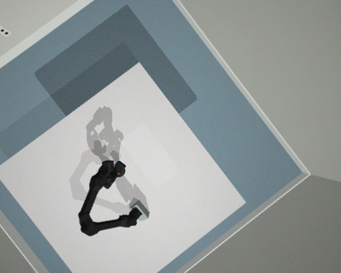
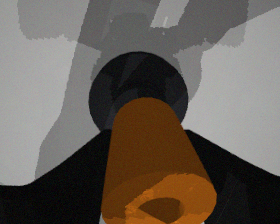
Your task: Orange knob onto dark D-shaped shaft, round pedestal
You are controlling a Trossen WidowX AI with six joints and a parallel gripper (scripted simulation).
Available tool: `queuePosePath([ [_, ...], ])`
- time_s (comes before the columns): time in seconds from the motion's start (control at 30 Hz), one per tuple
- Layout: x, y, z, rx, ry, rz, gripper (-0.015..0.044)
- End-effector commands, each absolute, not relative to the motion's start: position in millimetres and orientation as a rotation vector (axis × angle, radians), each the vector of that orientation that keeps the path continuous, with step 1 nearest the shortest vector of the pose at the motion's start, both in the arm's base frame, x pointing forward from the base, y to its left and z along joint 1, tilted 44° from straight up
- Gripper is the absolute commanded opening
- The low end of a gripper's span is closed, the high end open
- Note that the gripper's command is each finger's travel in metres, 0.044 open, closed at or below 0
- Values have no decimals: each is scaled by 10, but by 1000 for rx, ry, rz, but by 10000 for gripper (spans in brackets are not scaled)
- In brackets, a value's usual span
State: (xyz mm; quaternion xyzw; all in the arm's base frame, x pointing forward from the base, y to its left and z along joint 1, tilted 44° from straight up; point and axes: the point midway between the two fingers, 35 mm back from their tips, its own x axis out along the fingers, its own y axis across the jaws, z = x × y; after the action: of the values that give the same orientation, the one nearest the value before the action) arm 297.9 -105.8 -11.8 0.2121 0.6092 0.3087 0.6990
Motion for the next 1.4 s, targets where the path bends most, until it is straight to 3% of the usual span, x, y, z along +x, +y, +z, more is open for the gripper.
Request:
queuePosePath([
  [0.0, 2983, -1055, -121, 468, 1353, 689, 0],
  [1.37, 2980, -1067, -105, 300, 1264, 821, 0],
])
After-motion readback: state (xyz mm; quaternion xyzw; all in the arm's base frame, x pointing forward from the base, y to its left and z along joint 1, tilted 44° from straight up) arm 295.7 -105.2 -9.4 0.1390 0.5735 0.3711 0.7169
